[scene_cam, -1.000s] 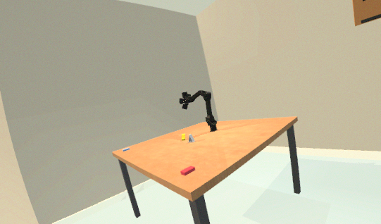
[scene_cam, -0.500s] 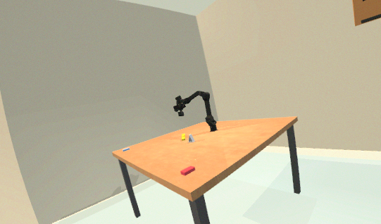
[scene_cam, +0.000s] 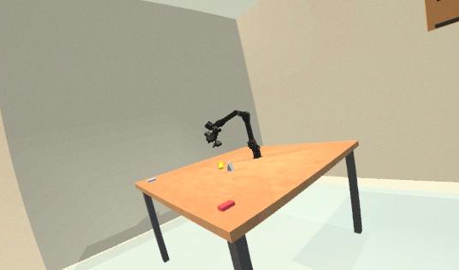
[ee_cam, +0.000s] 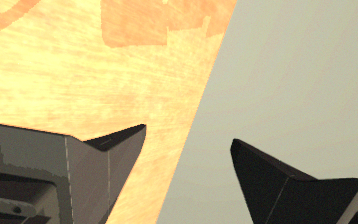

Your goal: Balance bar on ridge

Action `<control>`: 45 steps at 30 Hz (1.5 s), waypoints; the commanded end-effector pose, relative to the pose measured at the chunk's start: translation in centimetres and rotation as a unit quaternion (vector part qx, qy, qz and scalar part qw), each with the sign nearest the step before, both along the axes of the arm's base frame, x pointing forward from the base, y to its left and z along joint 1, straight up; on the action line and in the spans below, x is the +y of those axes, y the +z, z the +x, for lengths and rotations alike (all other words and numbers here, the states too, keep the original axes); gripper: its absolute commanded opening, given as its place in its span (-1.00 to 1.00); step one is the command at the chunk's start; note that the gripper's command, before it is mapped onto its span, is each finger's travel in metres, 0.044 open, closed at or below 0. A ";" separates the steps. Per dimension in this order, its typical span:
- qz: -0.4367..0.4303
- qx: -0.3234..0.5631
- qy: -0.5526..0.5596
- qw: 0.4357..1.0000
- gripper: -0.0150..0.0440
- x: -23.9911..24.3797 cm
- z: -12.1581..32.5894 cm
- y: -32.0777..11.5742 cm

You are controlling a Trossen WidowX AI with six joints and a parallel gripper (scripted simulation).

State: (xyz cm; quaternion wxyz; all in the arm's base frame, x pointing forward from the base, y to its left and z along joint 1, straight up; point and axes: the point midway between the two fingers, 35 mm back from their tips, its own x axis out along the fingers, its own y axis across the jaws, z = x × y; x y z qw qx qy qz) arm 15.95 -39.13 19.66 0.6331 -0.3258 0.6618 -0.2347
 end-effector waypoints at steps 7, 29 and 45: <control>0.144 0.063 0.153 0.976 0.58 6.5 5.1 -4.4; 0.353 0.153 0.354 0.852 0.58 19.2 8.4 -7.9; 0.353 0.153 0.354 0.852 0.58 19.1 8.5 -12.5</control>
